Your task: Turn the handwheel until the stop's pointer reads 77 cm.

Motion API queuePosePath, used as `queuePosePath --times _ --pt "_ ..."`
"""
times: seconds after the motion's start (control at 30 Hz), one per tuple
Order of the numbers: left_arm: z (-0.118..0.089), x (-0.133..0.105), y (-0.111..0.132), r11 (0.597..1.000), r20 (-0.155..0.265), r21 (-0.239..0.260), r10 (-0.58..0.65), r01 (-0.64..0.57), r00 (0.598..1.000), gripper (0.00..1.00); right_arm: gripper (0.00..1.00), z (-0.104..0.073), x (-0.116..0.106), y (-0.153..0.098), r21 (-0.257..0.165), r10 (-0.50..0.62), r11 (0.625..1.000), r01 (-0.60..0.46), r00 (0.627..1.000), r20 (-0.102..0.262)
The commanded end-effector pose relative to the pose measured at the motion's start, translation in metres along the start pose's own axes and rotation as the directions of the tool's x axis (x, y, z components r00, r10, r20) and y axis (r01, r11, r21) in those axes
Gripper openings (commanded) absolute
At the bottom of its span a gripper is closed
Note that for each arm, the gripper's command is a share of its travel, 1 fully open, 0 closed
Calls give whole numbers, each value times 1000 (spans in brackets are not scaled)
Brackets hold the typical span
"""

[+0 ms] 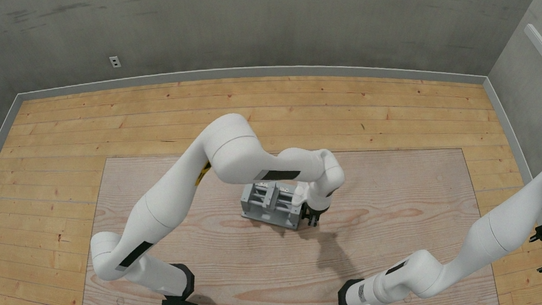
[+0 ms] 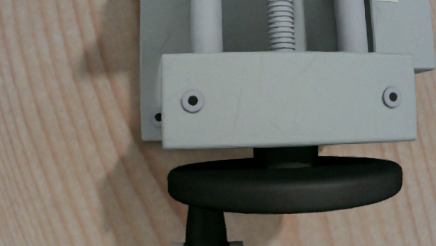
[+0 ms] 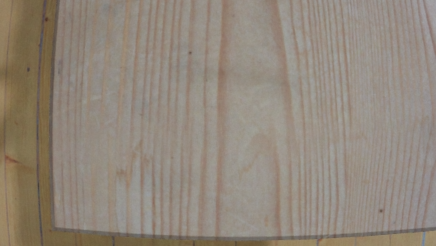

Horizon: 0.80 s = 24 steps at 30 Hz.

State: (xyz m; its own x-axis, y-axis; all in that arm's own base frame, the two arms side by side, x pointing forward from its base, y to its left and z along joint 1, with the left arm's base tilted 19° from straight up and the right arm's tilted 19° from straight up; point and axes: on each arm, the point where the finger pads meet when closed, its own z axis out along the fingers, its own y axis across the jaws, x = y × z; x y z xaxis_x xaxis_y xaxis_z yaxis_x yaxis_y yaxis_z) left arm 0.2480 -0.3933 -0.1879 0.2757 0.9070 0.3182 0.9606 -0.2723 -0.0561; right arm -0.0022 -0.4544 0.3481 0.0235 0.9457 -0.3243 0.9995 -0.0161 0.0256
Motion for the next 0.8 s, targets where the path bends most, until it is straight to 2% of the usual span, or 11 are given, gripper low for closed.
queuePosePath --times 0.0,0.37,0.77 --pt "-12 2 0 1000 -3 0 -9 9 1000 160 1000 -1 1 -1 4 -12 1000 13 1000 -5" --pt "-29 0 10 1000 2 -5 -10 10 1000 160 1000 -1 1 -1 4 -12 1000 13 1000 -5" --pt "-37 0 23 1000 2 -5 -10 10 1000 160 1000 -1 1 -1 4 -12 1000 13 1000 -5"
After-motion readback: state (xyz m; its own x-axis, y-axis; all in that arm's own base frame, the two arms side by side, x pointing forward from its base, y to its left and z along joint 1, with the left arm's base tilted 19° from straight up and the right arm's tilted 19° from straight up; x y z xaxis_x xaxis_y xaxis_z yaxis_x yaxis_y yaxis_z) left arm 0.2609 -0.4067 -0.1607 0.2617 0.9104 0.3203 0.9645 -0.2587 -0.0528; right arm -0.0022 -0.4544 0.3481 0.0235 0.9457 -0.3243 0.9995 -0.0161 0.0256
